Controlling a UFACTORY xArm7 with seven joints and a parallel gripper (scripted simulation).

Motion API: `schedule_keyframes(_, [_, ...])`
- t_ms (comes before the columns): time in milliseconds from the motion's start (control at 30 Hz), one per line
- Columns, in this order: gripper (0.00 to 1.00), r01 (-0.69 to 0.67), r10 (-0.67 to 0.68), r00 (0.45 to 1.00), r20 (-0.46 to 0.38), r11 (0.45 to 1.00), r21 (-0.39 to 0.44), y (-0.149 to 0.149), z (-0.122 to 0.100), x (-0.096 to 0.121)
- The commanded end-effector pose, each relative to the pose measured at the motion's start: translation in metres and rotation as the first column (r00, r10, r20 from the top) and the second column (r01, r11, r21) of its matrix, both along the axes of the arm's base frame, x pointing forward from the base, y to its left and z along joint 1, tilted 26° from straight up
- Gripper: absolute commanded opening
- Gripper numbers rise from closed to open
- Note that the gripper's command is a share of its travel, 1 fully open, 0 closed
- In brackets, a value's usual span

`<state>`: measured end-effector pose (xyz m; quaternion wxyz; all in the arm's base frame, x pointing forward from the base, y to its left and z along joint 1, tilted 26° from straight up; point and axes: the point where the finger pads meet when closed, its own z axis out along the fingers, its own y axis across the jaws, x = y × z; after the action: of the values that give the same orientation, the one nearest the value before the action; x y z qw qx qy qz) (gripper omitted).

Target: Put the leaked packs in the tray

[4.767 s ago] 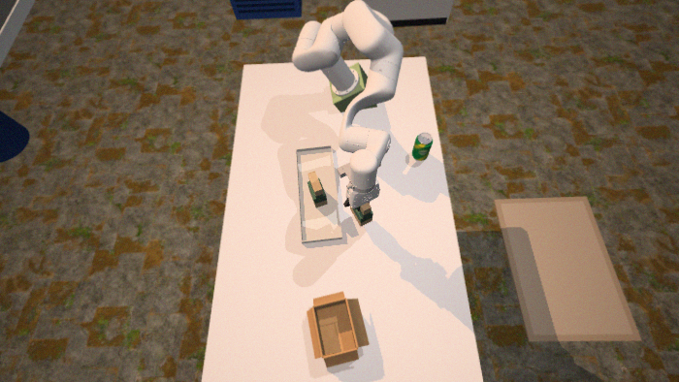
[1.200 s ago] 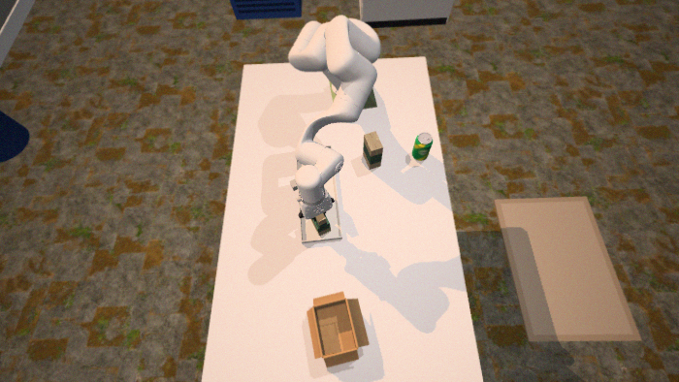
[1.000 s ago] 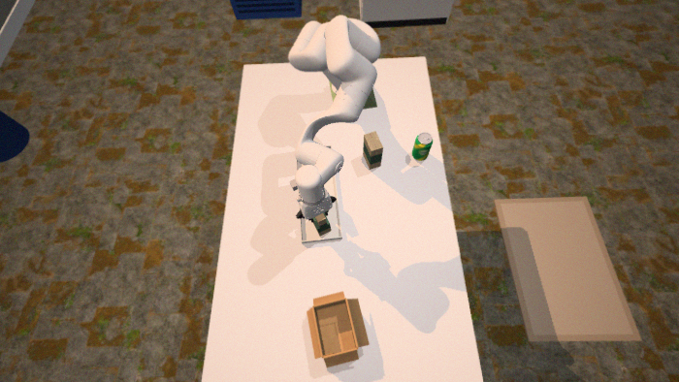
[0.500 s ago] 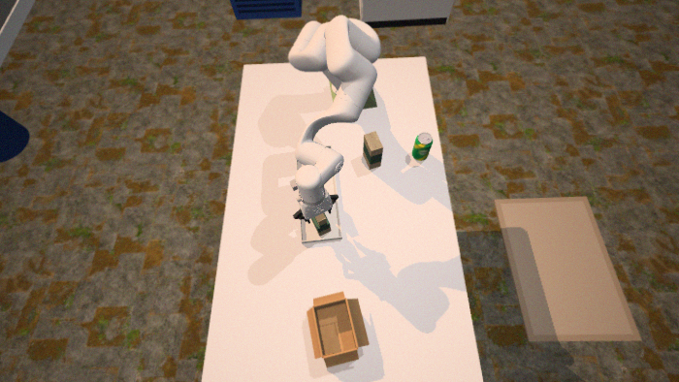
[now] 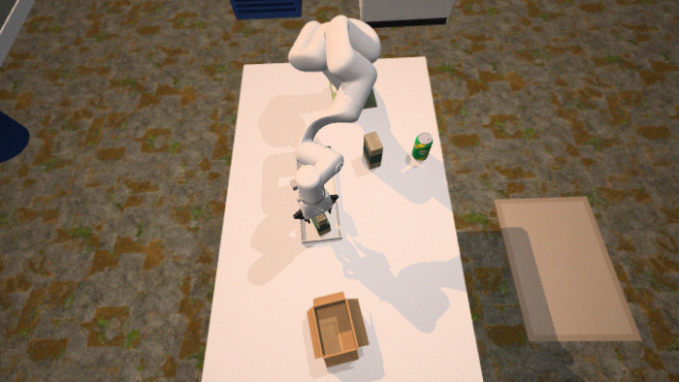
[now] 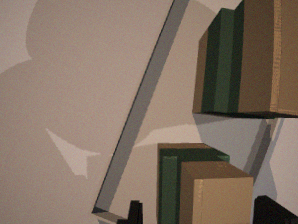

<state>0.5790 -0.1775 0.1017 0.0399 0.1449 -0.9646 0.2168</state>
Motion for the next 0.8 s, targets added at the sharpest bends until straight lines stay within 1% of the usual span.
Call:
schedule_keyframes(0, [0.84,-0.002,0.002,1.0,0.004,1.0,-0.001,0.001,0.002,0.001])
schedule_keyframes(600, [0.84,-0.002,0.002,1.0,0.004,1.0,-0.001,0.001,0.003,0.001])
schedule_keyframes(667, [0.84,-0.002,0.002,1.0,0.004,1.0,-0.001,0.005,0.012,0.002])
schedule_keyframes(767, [0.84,-0.002,0.002,1.0,0.004,1.0,-0.001,0.022,0.047,0.002])
